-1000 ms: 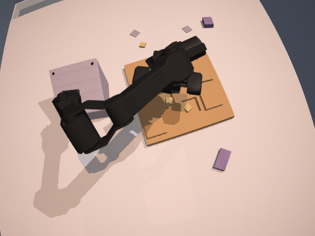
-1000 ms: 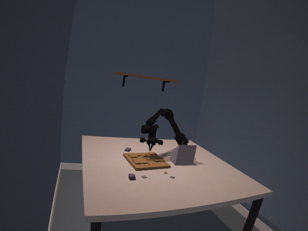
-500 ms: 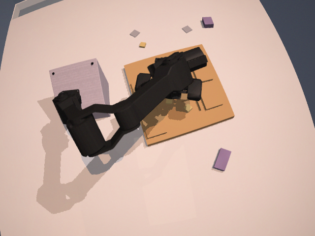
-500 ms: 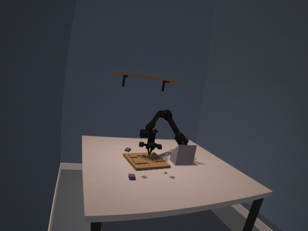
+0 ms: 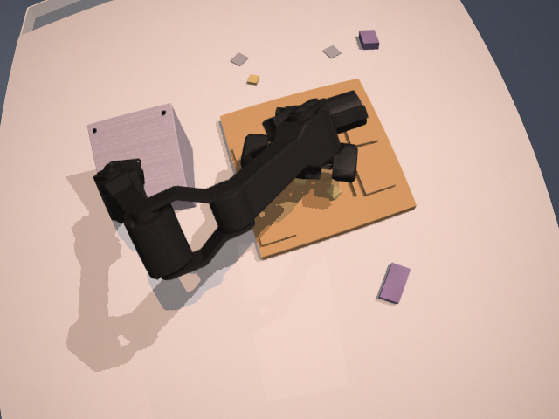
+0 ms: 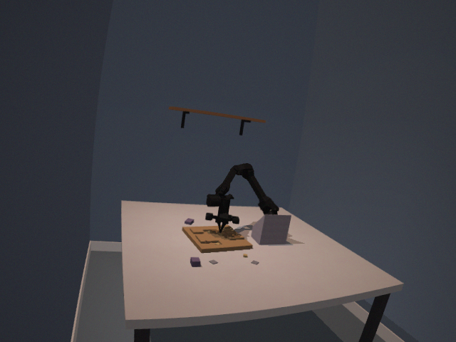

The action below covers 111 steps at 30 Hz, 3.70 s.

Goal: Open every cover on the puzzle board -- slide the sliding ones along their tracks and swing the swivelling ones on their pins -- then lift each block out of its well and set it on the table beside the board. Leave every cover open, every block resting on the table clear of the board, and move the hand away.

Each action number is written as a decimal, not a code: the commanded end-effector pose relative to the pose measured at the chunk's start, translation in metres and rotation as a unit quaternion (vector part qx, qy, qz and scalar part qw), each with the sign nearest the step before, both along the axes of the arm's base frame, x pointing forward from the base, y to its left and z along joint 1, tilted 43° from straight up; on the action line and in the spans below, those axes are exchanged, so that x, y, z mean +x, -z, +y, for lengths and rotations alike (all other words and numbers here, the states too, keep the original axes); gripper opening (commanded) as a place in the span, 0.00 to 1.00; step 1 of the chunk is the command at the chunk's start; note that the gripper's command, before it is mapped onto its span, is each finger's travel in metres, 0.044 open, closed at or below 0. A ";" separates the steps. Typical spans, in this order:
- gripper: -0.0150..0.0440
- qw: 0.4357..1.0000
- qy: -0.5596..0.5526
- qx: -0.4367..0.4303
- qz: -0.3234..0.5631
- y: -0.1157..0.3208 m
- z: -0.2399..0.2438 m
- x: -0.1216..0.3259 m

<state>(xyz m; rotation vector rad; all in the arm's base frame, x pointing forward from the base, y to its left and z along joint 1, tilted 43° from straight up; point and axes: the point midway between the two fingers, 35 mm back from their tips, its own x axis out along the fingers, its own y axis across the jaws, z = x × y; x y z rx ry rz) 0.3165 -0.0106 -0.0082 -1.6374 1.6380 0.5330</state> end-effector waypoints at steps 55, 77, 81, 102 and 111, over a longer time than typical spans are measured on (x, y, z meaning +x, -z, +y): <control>0.25 0.851 -0.387 -0.051 0.351 0.017 0.000 -0.016; 0.25 0.999 0.030 0.001 -0.024 0.010 0.005 -0.011; 0.25 0.973 0.173 0.019 -0.152 0.007 0.007 -0.011; 0.25 0.878 0.357 0.042 -0.316 0.004 0.009 -0.011; 0.25 0.878 0.357 0.042 -0.316 0.004 0.009 -0.011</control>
